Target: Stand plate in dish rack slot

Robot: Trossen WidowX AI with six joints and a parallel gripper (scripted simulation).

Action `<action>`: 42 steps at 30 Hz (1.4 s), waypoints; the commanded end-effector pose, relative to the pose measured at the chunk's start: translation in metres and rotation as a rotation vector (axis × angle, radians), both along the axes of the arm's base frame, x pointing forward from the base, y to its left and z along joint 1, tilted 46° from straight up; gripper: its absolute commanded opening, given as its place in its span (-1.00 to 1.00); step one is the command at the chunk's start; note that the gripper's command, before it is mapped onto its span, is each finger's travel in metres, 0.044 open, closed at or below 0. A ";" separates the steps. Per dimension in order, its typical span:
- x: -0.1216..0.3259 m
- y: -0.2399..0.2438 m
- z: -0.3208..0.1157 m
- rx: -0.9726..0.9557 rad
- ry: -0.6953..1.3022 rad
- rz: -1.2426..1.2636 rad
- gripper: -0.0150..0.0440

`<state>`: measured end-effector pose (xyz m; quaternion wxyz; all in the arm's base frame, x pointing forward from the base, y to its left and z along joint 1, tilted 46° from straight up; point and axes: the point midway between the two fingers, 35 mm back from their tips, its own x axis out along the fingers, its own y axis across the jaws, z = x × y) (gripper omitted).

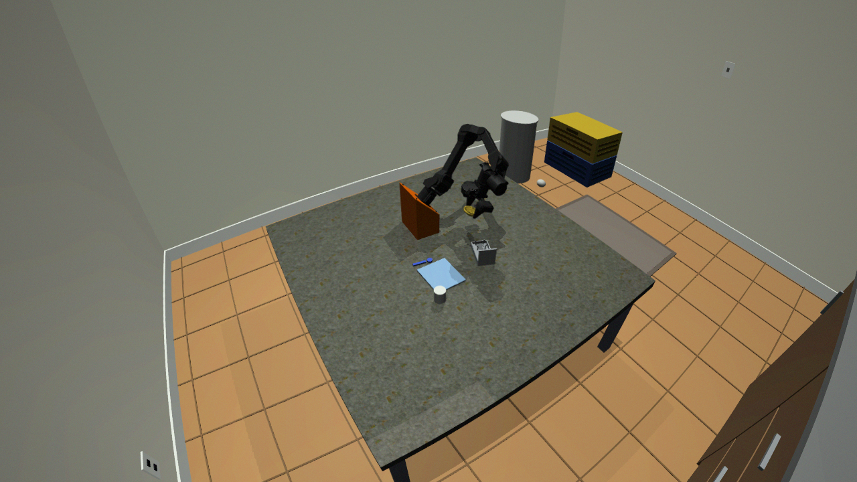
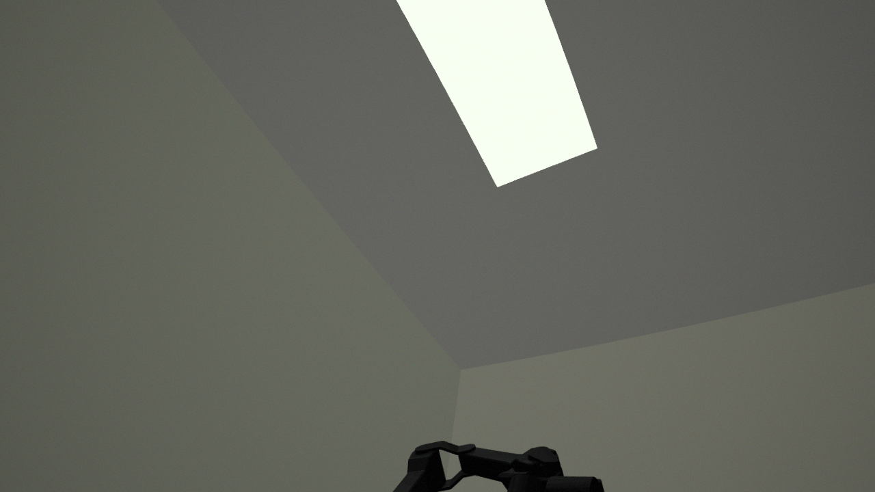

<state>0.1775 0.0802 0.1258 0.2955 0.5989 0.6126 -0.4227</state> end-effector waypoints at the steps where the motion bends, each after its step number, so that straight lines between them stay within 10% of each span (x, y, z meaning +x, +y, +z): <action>1: -0.001 -0.001 -0.009 -0.072 -0.027 0.043 -0.49; 42: 0.019 0.012 -0.070 -0.751 -0.536 0.456 -0.49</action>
